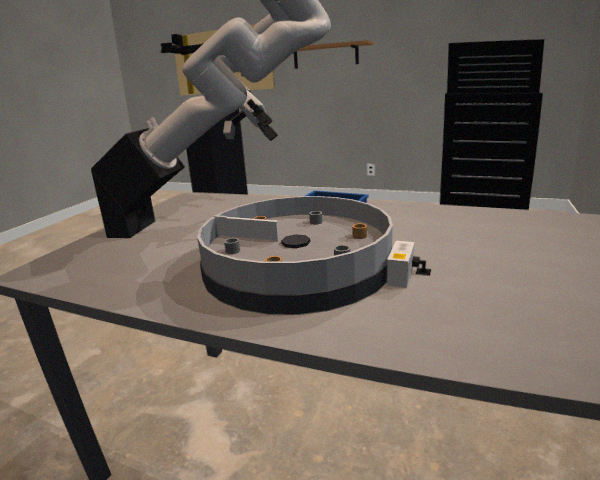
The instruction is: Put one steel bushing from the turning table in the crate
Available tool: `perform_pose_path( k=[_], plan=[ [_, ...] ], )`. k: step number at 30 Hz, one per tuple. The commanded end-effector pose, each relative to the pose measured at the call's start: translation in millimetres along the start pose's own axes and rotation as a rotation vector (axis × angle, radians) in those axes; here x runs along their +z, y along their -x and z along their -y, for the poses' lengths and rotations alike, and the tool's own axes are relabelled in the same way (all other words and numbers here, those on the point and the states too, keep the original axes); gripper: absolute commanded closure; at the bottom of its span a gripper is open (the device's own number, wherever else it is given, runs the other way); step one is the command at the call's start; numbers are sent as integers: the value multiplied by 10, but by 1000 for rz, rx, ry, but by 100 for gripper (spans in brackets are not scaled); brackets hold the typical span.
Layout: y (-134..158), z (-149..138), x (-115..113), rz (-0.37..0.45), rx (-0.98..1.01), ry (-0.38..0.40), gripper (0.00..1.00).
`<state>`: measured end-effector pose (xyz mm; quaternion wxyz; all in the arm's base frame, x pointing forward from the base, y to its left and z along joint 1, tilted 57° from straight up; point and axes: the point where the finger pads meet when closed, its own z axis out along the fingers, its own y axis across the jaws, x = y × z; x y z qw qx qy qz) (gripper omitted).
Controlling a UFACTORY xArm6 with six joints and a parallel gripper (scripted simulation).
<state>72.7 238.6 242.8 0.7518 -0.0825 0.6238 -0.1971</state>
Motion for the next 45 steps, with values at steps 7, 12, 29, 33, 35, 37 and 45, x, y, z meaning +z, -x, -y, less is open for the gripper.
perform_pose_path(
  k=[7, 12, 29, 33, 35, 37, 45],
  plan=[
    [4, -2, -5, -1, 1, 1, 0],
    [4, -2, -5, -1, 1, 1, 0],
    [6, -363, 114, -104, 165, 86, 0],
    [18, -465, 146, -133, 213, 110, 0],
    [34, -561, 177, -160, 260, 132, 0],
    [53, -645, 204, -183, 302, 152, 0],
    [150, -930, 303, -262, 452, 220, 0]
  ],
)
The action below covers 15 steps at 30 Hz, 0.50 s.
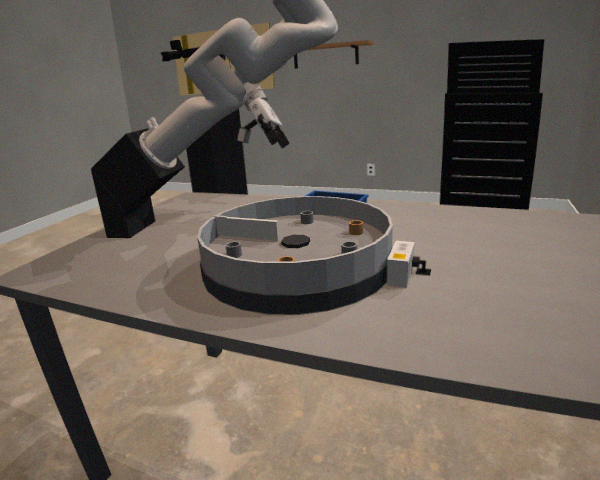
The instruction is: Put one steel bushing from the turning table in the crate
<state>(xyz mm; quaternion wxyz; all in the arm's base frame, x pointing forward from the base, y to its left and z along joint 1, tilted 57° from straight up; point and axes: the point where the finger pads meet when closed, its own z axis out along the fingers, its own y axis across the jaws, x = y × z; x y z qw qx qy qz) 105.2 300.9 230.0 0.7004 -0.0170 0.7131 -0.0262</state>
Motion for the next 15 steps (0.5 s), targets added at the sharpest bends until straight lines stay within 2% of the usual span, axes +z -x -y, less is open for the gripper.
perform_pose_path(
  k=[1, 6, 7, 15],
  plan=[
    [7, -283, 140, -75, 135, 70, 0],
    [32, -389, 188, -103, 193, 96, 0],
    [66, -491, 234, -130, 250, 123, 0],
    [187, -739, 349, -194, 395, 193, 0]
  ],
)
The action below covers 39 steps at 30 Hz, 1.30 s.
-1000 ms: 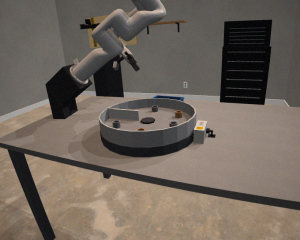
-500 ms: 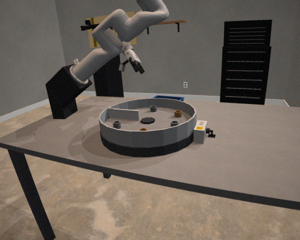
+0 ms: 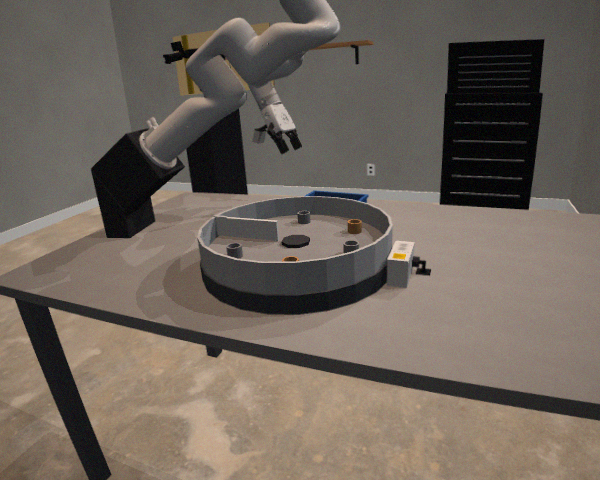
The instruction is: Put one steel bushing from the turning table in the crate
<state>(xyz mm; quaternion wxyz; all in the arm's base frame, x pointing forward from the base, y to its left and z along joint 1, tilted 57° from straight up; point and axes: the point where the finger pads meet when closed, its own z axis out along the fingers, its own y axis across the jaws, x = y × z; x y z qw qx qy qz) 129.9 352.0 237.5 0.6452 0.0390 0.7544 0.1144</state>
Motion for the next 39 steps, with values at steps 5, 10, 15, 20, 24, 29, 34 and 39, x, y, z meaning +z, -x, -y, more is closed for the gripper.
perform_pose_path(
  k=[5, 10, 15, 20, 24, 29, 34, 39],
  plan=[
    [103, -392, 212, -100, 210, 114, 0],
    [197, -541, 283, -137, 298, 163, 0],
    [310, -675, 345, -171, 382, 213, 0],
    [451, -801, 402, -206, 467, 269, 0],
    [545, -866, 433, -227, 515, 303, 0],
    [732, -961, 478, -264, 598, 369, 0],
    [874, -1004, 503, -291, 651, 417, 0],
    [1009, -1024, 519, -316, 694, 462, 0]
  ],
)
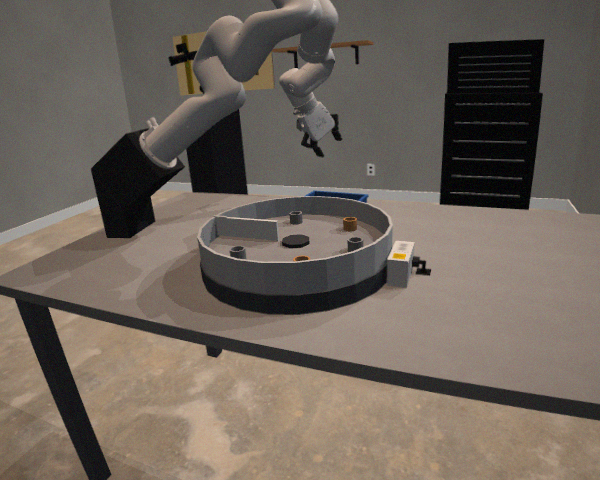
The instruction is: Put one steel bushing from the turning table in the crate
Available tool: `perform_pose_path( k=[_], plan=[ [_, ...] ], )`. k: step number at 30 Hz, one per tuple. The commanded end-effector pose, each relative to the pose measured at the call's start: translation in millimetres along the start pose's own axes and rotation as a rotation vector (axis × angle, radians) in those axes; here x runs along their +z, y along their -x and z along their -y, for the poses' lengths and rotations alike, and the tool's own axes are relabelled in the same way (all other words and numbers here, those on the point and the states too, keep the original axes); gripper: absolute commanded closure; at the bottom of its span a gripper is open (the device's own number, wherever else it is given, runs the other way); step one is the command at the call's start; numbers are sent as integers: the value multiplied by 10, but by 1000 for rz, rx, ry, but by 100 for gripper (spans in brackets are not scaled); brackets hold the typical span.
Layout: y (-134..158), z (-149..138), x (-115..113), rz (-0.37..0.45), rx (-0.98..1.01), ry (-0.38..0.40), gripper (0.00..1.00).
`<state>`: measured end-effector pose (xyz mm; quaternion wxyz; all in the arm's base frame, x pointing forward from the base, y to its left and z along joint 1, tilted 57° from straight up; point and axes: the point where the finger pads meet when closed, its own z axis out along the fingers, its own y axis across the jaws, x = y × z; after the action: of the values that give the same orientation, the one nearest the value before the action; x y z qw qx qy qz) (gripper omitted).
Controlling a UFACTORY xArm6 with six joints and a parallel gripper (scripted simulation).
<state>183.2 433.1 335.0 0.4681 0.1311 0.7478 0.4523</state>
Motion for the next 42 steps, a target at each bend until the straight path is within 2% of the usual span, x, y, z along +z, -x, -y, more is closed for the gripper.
perform_pose_path(
  k=[1, 4, 5, 8, 9, 12, 13, 16, 17, 26, 27, 31, 32, 37, 38, 42],
  plan=[
    [199, -206, 30, -84, 99, 103, 0],
    [199, -206, 30, -84, 99, 103, 0],
    [306, -256, 8, -114, 127, 136, 0],
    [306, -256, 8, -114, 127, 136, 0],
    [414, -281, -26, -142, 148, 163, 0],
    [414, -281, -26, -142, 148, 163, 0],
    [520, -281, -68, -169, 161, 183, 0],
    [520, -281, -68, -169, 161, 183, 0],
    [624, -253, -118, -193, 168, 195, 0],
    [726, -200, -172, -215, 170, 199, 0],
    [826, -123, -230, -234, 168, 195, 0],
    [826, -123, -230, -234, 168, 195, 0],
    [924, -23, -291, -250, 162, 183, 0],
    [924, -23, -291, -250, 162, 183, 0],
    [1022, 97, -354, -261, 154, 163, 0],
    [1022, 97, -354, -261, 154, 163, 0]
  ],
)
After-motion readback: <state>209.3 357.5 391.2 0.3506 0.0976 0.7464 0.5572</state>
